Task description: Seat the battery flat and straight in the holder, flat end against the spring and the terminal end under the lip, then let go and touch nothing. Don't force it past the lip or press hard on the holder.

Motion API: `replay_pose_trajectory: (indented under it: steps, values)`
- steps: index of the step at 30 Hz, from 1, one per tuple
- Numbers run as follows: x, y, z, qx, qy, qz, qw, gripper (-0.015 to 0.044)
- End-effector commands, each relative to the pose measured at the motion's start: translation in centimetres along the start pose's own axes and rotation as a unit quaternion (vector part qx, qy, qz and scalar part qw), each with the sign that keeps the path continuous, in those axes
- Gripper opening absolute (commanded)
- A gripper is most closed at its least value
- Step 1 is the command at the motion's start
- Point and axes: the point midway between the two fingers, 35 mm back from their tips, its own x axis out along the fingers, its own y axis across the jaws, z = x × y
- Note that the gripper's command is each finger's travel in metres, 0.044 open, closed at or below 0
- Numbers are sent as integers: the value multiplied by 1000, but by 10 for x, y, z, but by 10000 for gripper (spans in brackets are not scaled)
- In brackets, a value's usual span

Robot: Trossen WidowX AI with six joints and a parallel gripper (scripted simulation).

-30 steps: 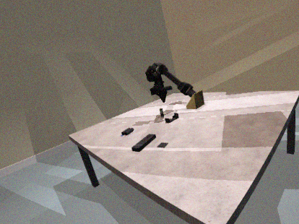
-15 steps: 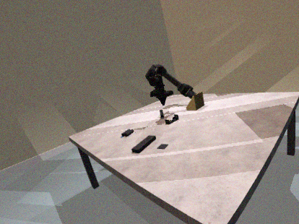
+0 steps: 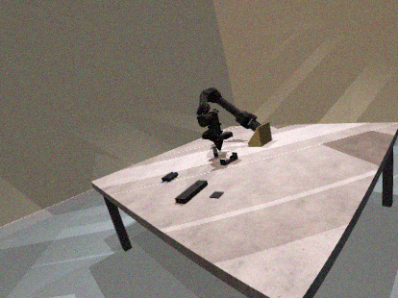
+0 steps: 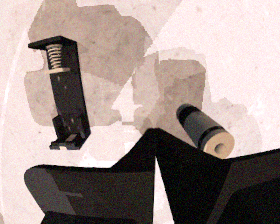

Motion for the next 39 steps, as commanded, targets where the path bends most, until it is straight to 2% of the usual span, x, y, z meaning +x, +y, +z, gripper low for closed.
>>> replay_pose_trajectory:
  steps: [1, 39]
  values:
    - [3, -7, -1, -2, 0, -3, 1000, 0]
    - [2, -66, -1, -1, 0, -4, 1000, 0]
